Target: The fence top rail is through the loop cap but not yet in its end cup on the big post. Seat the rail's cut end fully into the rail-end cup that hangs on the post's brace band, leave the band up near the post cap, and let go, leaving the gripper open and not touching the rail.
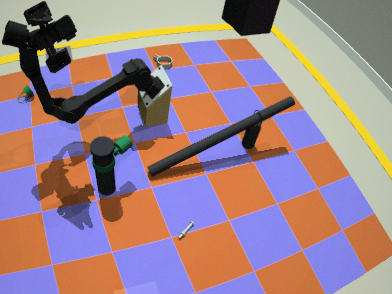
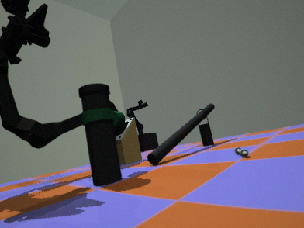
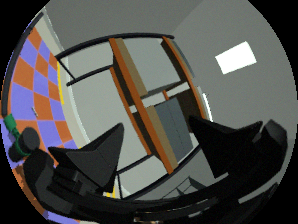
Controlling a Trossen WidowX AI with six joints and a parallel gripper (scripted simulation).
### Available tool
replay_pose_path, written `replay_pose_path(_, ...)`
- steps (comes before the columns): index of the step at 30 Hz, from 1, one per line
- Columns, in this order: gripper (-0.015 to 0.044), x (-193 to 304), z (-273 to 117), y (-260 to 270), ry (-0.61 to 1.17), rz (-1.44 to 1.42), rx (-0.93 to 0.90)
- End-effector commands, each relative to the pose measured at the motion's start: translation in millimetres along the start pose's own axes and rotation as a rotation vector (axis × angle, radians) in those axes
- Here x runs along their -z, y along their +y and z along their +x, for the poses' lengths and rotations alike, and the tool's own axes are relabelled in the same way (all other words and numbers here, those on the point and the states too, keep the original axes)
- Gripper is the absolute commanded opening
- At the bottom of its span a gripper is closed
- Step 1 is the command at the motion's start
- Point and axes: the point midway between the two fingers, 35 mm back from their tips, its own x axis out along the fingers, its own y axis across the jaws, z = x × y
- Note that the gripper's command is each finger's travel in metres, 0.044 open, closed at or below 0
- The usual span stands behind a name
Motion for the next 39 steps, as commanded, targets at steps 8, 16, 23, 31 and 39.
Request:
replay_pose_path(8,0.0440,-84.2,43.4,-1.6,0.006,0.263,-0.196)
replay_pose_path(16,0.0440,-146.8,83.6,23.6,0.029,0.383,-0.367)
replay_pose_path(23,0.0440,-193.6,115.0,83.1,0.204,0.637,-0.589)
replay_pose_path(31,0.0440,-218.7,128.2,142.6,0.424,0.834,-0.739)
replay_pose_path(39,0.0440,-233.6,127.5,208.4,0.722,1.014,-0.844)
